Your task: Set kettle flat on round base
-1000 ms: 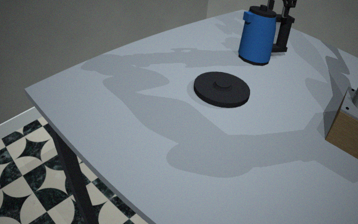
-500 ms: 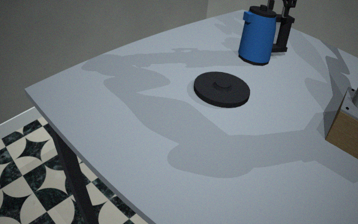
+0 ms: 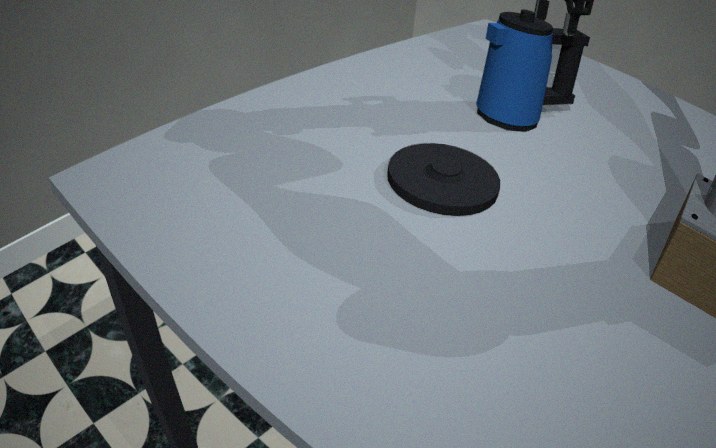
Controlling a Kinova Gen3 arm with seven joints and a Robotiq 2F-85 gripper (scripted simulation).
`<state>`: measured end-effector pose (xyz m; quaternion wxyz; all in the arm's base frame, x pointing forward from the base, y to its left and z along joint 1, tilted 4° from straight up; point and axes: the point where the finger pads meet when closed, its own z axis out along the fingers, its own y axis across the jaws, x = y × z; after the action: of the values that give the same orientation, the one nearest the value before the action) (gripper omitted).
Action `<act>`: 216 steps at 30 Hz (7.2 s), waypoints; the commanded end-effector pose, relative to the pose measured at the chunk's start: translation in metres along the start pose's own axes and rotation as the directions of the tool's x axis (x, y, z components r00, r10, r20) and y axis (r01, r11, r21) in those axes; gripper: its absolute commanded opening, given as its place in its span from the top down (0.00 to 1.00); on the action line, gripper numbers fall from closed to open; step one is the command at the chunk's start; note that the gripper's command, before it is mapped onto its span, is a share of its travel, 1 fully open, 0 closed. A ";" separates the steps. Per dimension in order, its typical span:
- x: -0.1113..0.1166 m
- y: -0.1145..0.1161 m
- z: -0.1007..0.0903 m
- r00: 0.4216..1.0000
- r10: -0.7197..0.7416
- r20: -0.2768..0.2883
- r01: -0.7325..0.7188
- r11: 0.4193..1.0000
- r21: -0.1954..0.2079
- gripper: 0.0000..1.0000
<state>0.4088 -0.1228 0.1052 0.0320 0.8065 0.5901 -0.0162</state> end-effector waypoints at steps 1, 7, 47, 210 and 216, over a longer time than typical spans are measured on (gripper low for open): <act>0.000 0.000 0.000 1.000 0.000 0.000 0.000 1.000 -0.001 0.20; 0.000 0.000 0.009 1.000 0.000 0.000 0.000 1.000 -0.001 0.20; 0.000 0.000 0.034 1.000 0.000 0.000 0.000 1.000 -0.001 0.20; 0.000 0.000 -0.013 1.000 0.000 0.000 0.000 1.000 -0.001 1.00; 0.000 0.000 -0.013 1.000 0.000 0.000 0.000 1.000 -0.001 1.00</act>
<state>0.4085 -0.1219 0.1172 0.0318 0.8066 0.5900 -0.0163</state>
